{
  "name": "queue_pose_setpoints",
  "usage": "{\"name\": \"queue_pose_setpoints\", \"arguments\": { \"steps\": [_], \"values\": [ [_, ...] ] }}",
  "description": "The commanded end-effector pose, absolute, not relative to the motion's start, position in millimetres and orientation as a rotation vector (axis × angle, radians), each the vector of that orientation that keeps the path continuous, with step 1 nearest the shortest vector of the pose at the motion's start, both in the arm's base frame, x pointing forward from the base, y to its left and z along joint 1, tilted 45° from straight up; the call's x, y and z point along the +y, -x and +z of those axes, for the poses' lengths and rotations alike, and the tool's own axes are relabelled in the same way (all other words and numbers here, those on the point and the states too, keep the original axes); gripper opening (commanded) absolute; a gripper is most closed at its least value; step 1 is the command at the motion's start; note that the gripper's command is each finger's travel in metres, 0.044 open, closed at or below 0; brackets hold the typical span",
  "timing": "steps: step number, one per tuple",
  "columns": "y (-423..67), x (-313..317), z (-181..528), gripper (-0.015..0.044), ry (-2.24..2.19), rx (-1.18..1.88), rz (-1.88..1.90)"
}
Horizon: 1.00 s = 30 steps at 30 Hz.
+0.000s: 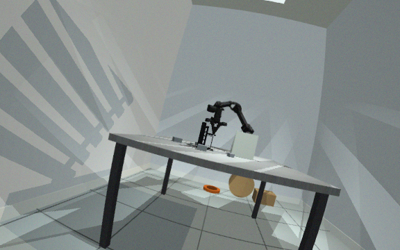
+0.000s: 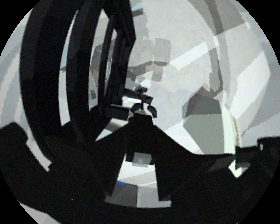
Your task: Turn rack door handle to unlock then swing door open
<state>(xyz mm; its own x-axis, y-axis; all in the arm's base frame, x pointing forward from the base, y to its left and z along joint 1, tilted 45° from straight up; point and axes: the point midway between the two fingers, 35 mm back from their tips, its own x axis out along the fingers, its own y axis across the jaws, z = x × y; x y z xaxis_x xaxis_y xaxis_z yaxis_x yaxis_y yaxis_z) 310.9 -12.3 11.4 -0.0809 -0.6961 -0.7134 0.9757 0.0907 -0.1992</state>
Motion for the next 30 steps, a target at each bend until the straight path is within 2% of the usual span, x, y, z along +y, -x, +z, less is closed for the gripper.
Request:
{"name": "queue_pose_setpoints", "arguments": {
  "steps": [1, 30],
  "values": [
    [-305.3, -14.6, 15.0, 0.0016, -0.38, 0.862, -1.417],
    [-251.5, -45.8, 50.5, 0.0016, 0.002, 1.175, -1.154]
  ]
}}
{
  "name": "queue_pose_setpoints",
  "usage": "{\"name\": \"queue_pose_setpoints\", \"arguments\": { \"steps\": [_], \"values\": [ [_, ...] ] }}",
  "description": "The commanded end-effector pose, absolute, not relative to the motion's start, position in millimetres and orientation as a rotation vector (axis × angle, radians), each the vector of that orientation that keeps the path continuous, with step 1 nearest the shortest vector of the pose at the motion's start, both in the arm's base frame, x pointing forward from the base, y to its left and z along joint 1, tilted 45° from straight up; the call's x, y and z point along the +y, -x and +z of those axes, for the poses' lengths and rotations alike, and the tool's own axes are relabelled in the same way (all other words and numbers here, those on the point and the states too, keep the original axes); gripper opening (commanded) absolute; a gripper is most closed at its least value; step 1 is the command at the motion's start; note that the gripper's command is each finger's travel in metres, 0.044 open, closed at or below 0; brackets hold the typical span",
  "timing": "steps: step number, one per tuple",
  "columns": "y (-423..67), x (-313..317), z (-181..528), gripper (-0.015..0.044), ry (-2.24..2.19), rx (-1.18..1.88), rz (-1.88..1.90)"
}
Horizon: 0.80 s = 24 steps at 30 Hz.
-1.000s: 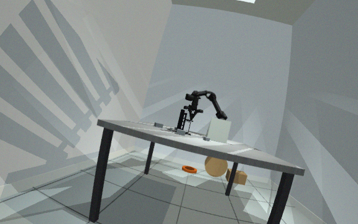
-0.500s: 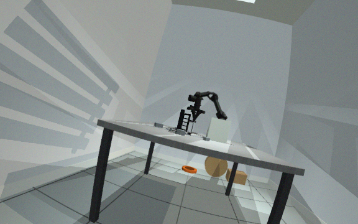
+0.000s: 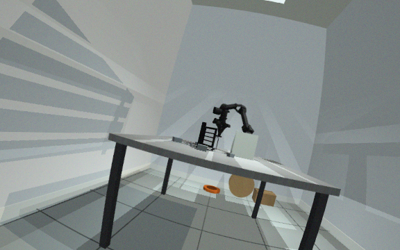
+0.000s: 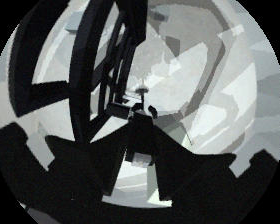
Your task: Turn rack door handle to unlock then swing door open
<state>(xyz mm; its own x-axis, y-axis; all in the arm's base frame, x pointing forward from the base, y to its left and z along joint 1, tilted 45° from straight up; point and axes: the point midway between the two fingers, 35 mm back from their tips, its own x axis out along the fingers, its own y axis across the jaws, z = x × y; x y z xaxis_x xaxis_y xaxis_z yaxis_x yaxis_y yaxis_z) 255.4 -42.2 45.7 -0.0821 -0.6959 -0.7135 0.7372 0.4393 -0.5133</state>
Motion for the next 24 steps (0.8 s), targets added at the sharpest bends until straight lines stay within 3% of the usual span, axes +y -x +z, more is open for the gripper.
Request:
{"name": "queue_pose_setpoints", "arguments": {
  "steps": [1, 24],
  "values": [
    [-250.1, -47.2, 52.0, 0.0016, 0.013, 1.184, -1.145],
    [-227.6, -80.4, 87.1, 0.0016, 0.268, 1.362, -0.94]
  ]
}}
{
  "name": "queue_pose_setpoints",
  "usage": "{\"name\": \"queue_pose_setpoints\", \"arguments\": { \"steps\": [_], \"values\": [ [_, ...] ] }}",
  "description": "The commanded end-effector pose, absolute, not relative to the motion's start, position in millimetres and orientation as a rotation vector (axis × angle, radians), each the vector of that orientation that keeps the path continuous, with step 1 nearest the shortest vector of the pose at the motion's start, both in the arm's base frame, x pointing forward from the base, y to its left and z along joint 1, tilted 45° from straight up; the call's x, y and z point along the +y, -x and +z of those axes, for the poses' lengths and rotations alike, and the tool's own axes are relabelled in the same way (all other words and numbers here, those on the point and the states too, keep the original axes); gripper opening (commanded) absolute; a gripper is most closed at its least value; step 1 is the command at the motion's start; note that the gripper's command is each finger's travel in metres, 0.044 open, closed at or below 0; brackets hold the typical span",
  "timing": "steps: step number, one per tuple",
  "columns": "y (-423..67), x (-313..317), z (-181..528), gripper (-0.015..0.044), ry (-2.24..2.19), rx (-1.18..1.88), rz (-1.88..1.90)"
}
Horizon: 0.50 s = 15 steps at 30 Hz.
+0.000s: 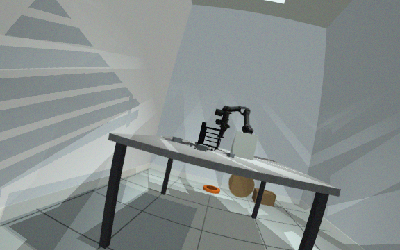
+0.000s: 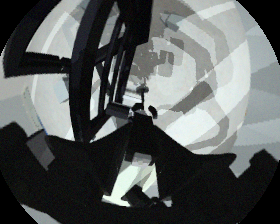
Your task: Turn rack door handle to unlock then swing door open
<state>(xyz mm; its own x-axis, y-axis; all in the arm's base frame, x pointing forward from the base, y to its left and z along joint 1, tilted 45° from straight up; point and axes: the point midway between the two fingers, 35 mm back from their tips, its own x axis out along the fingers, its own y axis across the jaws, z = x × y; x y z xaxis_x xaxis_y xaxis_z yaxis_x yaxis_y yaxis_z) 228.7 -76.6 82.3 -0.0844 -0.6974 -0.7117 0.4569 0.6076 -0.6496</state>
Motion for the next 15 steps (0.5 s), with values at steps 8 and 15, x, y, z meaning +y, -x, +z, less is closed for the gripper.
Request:
{"name": "queue_pose_setpoints", "arguments": {
  "steps": [8, 15],
  "values": [
    [-223.9, -91.8, 98.7, 0.0016, 0.346, 1.413, -0.871],
    [-221.9, -101.5, 108.6, 0.0016, 0.412, 1.453, -0.812]
  ]
}}
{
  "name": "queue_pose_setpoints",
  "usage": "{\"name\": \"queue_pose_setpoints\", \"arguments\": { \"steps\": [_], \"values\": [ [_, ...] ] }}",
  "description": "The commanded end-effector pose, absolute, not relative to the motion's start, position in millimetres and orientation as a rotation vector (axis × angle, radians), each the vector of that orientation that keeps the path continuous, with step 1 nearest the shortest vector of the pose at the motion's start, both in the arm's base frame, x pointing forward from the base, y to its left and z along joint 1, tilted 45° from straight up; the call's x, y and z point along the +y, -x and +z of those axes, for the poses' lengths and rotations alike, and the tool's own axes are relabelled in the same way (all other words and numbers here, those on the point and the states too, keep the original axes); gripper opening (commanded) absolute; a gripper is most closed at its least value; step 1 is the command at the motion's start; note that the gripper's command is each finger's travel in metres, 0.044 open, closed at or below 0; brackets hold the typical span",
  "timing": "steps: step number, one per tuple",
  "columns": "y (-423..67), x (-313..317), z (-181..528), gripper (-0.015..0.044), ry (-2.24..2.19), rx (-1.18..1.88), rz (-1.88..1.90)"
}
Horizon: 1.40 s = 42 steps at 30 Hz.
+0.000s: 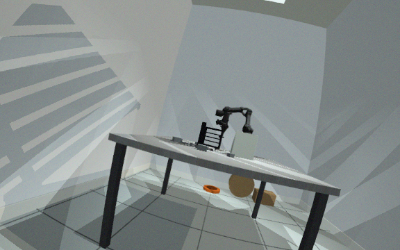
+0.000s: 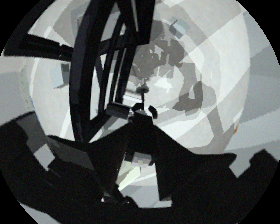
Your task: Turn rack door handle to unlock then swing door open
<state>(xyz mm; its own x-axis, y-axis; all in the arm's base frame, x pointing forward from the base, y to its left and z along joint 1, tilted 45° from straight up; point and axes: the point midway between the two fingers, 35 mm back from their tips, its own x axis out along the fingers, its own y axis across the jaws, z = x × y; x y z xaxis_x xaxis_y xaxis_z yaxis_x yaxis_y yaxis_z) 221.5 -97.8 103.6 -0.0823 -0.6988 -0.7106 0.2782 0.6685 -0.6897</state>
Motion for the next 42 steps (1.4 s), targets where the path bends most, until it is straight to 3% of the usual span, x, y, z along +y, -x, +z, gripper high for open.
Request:
{"name": "queue_pose_setpoints", "arguments": {
  "steps": [1, 42],
  "values": [
    [-221.8, -102.9, 110.0, 0.0016, 0.422, 1.459, -0.803],
    [-227.4, -146.2, 153.0, 0.0016, 0.707, 1.611, -0.529]
  ]
}}
